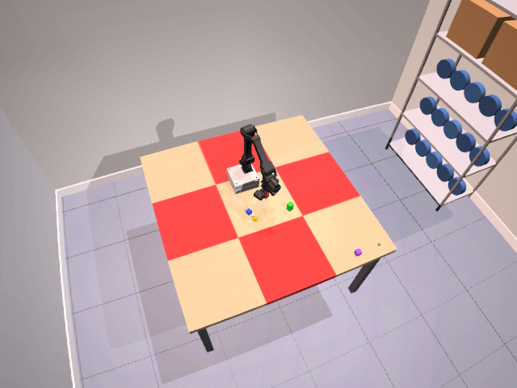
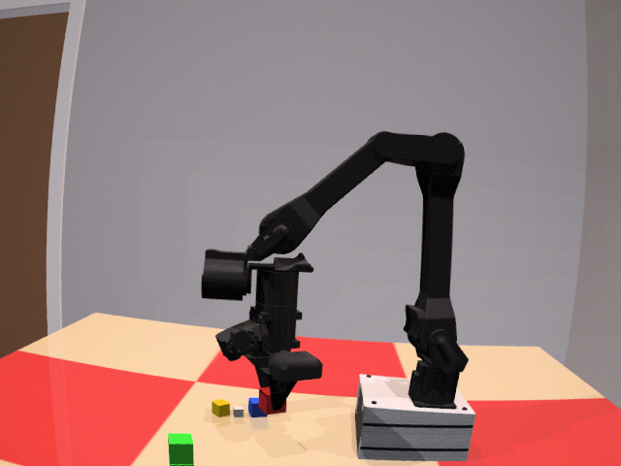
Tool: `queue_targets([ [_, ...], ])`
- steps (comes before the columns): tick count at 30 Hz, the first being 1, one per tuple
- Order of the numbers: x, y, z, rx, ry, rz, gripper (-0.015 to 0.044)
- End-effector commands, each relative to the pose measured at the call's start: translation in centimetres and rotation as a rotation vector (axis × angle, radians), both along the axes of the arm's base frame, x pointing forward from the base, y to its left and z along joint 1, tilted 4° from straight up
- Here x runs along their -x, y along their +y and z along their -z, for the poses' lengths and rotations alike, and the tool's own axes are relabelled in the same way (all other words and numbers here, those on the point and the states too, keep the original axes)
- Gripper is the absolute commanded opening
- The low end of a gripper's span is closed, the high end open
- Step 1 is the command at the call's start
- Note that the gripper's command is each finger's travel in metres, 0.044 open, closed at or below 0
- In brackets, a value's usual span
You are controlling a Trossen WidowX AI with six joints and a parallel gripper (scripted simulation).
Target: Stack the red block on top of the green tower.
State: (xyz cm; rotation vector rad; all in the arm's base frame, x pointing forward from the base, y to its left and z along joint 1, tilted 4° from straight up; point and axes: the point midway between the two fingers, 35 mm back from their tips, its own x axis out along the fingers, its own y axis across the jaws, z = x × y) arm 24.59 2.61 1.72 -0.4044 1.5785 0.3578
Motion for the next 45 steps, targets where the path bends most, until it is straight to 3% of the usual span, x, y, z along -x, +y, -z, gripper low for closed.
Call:
queue_targets([
  [1, -0.1, 0.1, -2.2, 0.002, -0.008, 0.005, 0.0000],
  [8, -0.2, 0.2, -5.2, 0.001, -0.008, 0.005, 0.0000],
  [18, -0.5, 0.4, -5.3, 0.001, -0.008, 0.005, 0.0000],
  [45, -9.1, 9.2, -5.5, -0.007, -0.016, 0.005, 0.0000],
])
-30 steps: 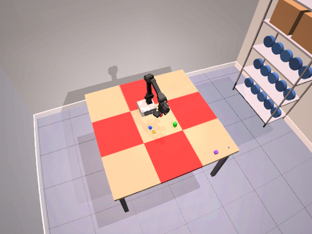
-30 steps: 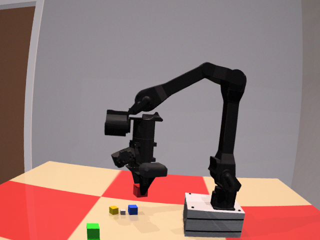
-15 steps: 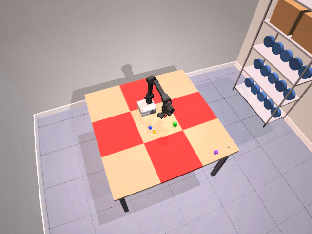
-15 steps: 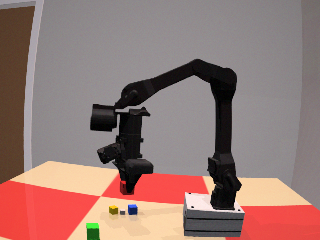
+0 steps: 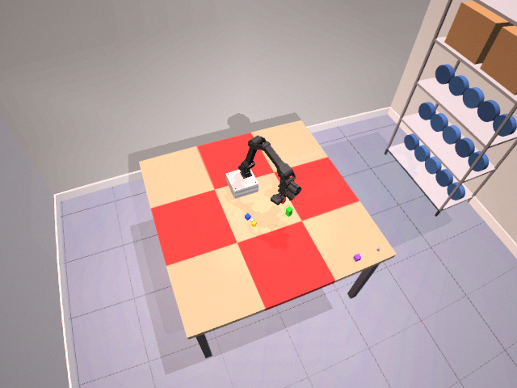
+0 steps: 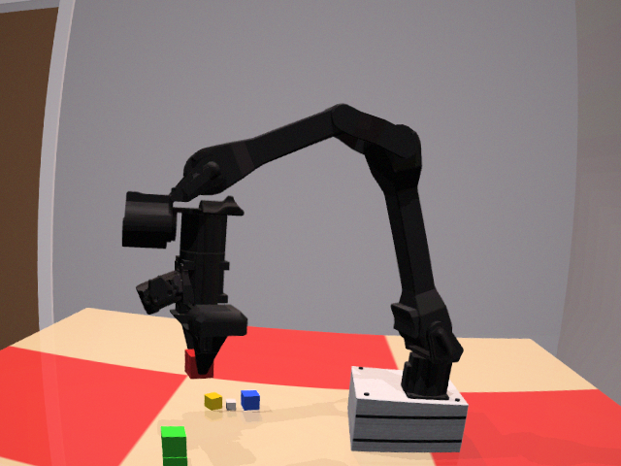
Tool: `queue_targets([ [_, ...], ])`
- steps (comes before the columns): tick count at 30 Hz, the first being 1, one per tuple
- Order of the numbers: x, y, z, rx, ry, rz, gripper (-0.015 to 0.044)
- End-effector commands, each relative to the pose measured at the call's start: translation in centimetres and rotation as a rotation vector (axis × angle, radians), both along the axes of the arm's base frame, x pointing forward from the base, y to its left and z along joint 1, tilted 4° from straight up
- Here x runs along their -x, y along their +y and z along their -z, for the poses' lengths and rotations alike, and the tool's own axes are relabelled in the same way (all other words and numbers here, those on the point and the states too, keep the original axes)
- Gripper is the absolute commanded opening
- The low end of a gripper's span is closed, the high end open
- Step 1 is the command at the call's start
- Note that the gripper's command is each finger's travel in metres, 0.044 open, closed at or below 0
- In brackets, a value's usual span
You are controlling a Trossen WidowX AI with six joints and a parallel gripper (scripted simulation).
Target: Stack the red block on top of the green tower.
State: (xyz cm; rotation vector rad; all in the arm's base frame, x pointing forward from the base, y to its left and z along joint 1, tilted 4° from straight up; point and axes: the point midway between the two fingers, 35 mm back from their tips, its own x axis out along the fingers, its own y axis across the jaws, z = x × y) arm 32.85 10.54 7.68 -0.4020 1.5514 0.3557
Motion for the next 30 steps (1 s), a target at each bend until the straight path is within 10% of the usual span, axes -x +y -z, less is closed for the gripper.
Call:
queue_targets([
  [1, -1.1, 1.7, 0.5, -0.001, 0.010, 0.004, 0.0000],
  [30, -2.5, 4.5, 6.1, -0.003, 0.009, 0.004, 0.0000],
])
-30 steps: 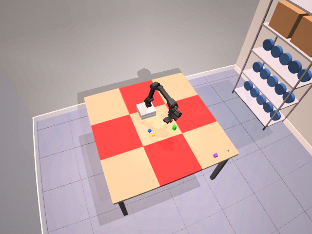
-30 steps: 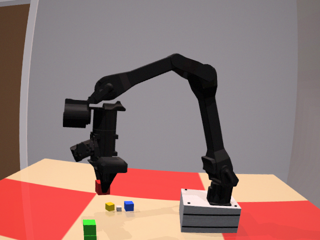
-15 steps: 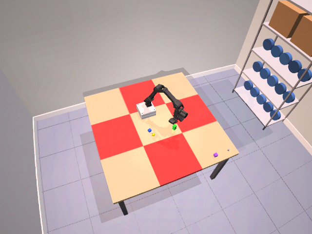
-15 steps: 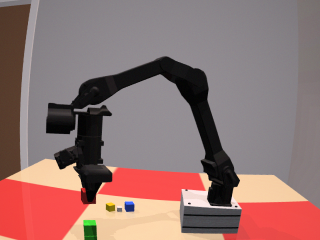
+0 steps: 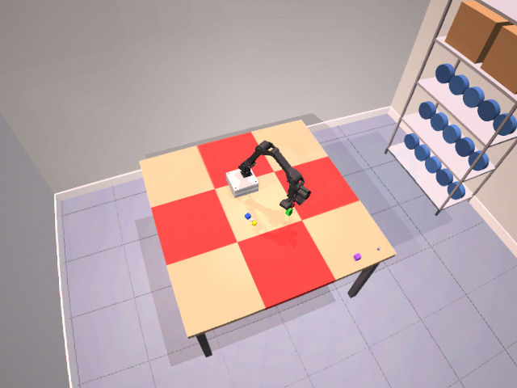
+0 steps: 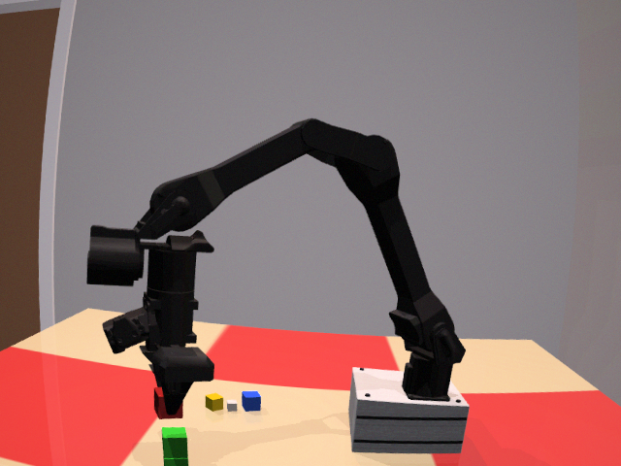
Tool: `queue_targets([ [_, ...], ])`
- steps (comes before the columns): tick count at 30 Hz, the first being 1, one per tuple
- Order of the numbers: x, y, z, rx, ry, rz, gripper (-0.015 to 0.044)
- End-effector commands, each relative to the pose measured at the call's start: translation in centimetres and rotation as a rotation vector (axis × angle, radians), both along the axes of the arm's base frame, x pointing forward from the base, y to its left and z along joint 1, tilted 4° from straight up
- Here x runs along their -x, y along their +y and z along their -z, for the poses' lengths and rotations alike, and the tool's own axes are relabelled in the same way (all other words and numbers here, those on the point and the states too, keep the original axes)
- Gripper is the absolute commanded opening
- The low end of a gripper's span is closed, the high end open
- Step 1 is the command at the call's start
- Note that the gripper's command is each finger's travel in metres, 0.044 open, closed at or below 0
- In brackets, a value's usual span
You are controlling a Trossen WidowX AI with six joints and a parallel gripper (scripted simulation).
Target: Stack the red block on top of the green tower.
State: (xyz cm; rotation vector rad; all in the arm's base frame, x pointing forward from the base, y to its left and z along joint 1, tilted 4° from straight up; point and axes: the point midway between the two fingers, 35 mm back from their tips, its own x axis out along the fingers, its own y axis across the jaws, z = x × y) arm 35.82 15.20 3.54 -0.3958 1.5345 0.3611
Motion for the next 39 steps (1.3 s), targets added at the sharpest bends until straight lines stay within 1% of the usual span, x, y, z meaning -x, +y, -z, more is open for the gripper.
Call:
queue_targets([
  [1, 0.46, -0.21, 2.38, 0.008, 0.024, 0.005, 0.0000],
  [39, 0.49, -0.24, 2.89, 0.008, 0.024, 0.005, 0.0000],
])
